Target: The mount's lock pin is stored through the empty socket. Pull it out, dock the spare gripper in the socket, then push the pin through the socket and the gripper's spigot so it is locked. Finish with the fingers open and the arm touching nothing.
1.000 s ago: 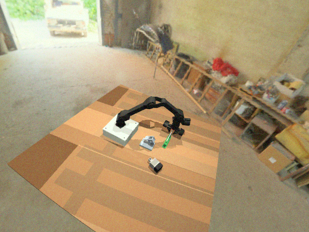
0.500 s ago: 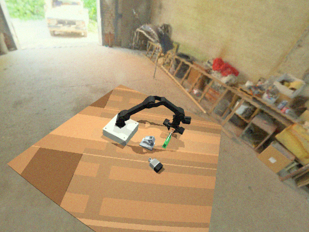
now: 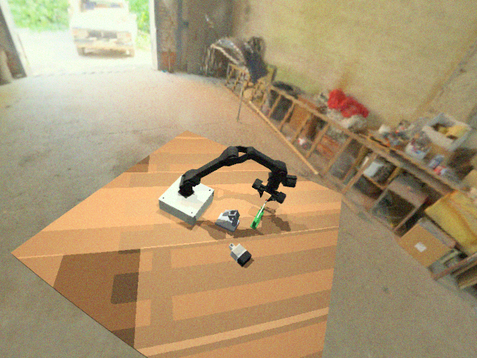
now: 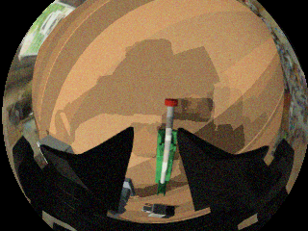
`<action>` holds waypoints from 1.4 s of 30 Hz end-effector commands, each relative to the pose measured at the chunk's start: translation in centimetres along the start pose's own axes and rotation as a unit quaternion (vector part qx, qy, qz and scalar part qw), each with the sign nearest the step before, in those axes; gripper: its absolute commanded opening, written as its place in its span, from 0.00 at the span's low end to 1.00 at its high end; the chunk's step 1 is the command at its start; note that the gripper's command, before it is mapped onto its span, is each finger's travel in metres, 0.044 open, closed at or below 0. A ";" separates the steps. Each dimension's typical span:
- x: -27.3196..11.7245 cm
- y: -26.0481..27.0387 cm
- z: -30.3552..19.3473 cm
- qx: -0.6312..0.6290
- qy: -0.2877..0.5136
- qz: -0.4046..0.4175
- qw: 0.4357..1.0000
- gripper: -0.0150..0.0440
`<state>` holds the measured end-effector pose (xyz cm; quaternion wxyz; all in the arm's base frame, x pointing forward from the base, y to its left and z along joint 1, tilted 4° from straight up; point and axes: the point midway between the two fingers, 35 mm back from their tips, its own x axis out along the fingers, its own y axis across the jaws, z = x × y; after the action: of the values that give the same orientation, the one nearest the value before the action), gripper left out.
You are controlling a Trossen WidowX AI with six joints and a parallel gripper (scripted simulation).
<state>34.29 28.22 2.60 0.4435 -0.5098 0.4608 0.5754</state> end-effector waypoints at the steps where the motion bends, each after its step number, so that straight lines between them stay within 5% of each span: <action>1: -1.1 0.1 0.1 0.000 0.000 0.000 1.000 0.59; 7: -2.4 0.5 0.2 -0.001 0.002 0.004 1.000 0.59; 12: -1.5 0.4 0.1 -0.001 0.003 0.005 1.000 0.82; 18: -7.5 0.1 -4.3 -0.001 0.022 -0.055 0.998 0.56; 28: -8.1 0.1 -5.1 -0.001 0.026 -0.064 0.998 0.56; 36: -1.7 -0.7 -6.1 -0.001 0.026 -0.064 0.998 0.56; 42: -1.1 -0.9 -6.1 -0.001 0.026 -0.064 0.998 0.56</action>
<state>35.99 22.24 3.11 0.4623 -0.5485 0.4461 0.5351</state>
